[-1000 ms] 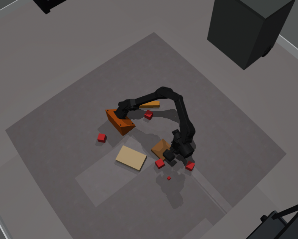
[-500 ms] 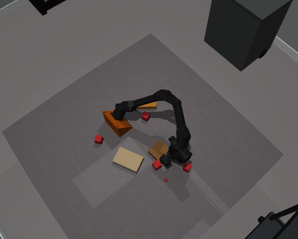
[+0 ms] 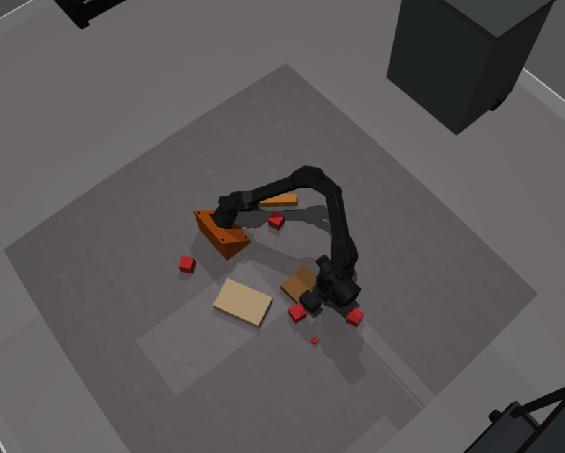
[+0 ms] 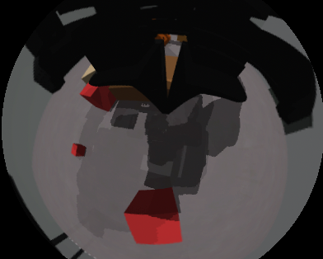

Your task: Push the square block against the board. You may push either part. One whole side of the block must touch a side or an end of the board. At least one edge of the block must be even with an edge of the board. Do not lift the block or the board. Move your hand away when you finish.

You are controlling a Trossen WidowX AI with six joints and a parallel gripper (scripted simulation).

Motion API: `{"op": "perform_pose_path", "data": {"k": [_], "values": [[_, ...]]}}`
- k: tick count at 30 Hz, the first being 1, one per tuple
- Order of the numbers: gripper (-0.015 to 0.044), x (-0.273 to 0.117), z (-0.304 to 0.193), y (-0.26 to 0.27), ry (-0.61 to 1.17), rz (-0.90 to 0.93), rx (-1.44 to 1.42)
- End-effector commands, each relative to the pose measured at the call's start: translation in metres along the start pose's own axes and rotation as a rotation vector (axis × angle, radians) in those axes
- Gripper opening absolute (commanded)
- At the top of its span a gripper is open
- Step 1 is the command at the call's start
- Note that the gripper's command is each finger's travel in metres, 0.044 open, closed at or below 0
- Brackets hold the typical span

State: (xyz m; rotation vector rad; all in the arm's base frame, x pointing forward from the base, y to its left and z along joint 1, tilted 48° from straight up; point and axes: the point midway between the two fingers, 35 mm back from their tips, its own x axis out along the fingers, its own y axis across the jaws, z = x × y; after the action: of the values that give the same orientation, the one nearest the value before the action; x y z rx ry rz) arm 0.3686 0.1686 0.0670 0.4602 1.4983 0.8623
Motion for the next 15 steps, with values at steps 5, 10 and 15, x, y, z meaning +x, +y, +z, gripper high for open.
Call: {"op": "perform_pose_path", "data": {"k": [5, 10, 15], "values": [[0.0000, -0.002, -0.008, 0.001, -0.005, 0.002, 0.000], [0.0000, -0.002, -0.012, 0.001, -0.004, 0.002, 0.000], [0.0000, -0.002, -0.017, 0.001, -0.004, 0.002, 0.000]]}}
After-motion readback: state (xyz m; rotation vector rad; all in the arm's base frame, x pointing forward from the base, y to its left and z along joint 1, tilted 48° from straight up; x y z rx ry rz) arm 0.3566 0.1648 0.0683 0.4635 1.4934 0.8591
